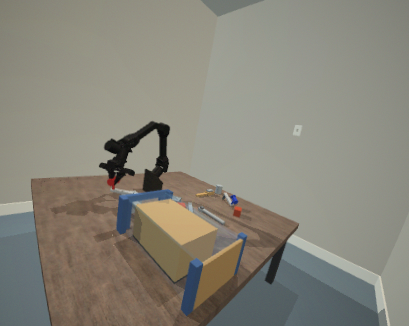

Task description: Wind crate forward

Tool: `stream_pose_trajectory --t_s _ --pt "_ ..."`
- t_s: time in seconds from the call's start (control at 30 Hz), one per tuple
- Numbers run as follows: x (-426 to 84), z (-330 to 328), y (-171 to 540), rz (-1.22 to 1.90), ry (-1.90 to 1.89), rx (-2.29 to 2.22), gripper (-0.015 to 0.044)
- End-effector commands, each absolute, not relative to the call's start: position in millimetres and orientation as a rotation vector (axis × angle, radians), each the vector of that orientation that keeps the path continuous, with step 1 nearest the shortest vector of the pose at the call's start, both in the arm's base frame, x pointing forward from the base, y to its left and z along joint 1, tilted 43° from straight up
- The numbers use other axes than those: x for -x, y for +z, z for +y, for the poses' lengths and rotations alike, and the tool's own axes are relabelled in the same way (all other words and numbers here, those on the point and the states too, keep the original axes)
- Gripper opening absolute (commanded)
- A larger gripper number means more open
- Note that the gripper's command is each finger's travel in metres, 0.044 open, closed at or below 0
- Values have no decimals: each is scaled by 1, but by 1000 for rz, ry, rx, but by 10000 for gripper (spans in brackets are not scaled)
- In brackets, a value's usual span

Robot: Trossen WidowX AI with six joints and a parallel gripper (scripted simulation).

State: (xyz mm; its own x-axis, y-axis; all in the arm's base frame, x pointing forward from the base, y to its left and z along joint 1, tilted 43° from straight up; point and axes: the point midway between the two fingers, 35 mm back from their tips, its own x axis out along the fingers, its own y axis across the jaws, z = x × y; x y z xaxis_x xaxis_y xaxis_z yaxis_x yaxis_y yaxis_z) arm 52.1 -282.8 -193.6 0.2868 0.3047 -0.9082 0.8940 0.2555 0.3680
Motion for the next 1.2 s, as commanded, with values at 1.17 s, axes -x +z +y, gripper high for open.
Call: stream_pose_trajectory --t_s 1.17 --pt "-97 -310 -211 1243 -584 -1274 0"
